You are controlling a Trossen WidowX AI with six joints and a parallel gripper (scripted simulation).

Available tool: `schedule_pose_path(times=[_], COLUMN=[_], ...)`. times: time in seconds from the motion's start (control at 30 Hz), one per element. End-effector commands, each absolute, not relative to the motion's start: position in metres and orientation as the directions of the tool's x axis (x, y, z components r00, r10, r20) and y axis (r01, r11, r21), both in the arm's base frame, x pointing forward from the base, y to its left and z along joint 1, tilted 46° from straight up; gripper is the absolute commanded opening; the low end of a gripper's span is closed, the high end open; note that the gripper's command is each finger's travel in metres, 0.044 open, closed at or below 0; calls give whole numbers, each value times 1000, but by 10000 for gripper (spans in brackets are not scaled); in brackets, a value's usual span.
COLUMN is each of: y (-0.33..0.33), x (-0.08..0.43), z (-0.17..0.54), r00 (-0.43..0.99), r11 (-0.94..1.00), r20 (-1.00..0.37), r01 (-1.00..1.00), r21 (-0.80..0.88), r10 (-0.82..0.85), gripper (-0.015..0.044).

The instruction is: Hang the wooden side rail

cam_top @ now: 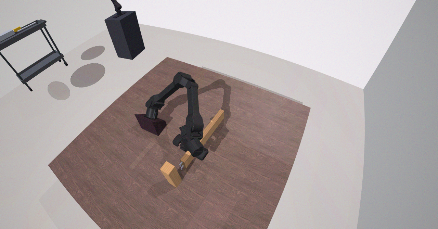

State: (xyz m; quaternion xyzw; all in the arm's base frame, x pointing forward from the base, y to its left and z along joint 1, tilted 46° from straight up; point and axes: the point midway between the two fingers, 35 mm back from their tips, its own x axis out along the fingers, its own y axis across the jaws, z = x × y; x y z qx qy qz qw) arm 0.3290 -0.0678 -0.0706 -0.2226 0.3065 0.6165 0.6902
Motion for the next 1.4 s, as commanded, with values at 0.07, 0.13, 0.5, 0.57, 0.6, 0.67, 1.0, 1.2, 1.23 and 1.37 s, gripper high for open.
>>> schedule_pose_path(times=[0.07,0.13,0.5,0.57,0.6,0.67,1.0,1.2,1.23,1.37], y=[-73,-73,-75,-75,-75,-75,-76,-77,-77,-78], x=[331,331,331,331,330,330,330,330,330,330], z=[-68,-68,-66,-66,-66,-66,-65,-64,-64,-63], r00=[65,65,65,65,65,65,65,65,65,65], r11=[148,148,148,148,148,148,148,148,148,148], r20=[-699,-699,-699,-699,-699,-699,-699,-699,-699,-699], r01=[-987,-987,-987,-987,-987,-987,-987,-987,-987,-987], r21=[59,59,59,59,59,59,59,59,59,59], r10=[713,713,713,713,713,713,712,712,712,712], gripper=[0,0,0,0,0,0,0,0,0,0])
